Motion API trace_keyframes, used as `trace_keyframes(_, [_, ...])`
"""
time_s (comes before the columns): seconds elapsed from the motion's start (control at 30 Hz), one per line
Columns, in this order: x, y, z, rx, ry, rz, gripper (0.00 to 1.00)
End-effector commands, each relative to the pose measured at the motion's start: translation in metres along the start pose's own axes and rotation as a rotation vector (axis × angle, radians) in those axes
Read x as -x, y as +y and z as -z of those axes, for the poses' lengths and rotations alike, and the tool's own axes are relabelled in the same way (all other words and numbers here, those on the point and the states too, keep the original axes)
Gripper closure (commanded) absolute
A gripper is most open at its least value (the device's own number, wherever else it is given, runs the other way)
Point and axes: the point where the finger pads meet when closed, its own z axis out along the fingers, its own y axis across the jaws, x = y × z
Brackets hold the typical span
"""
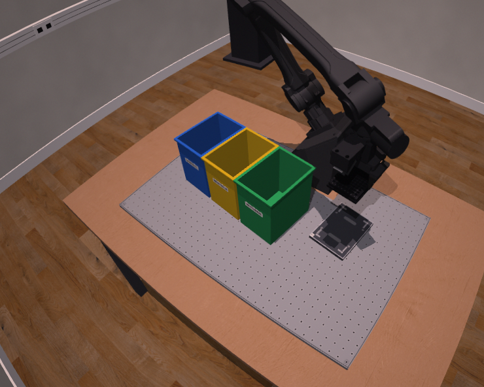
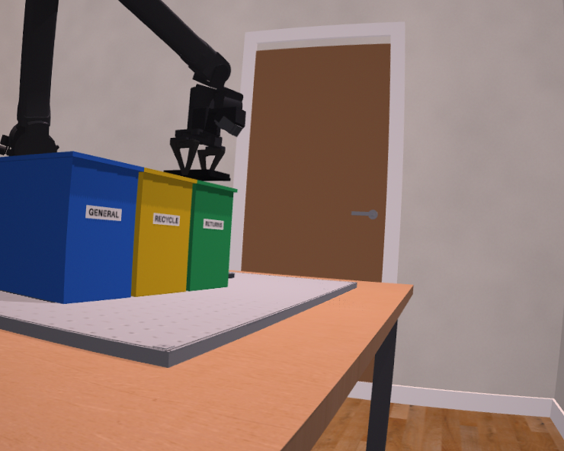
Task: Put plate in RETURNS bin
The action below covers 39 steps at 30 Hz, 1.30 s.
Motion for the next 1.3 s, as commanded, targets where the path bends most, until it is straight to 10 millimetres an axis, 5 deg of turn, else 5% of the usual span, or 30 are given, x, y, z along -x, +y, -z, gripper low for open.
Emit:
trace_keyframes(0.0, [0.007,0.016,0.017,0.021,-0.011,-0.015,1.0])
trace_keyframes(0.63, [0.006,0.008,0.013,0.019,-0.007,-0.012,1.0])
trace_keyframes(0.7, [0.007,-0.012,0.007,-0.003,0.009,-0.003,1.0])
trace_keyframes(1.27, [0.028,-0.057,0.006,-0.005,0.009,-0.002,1.0])
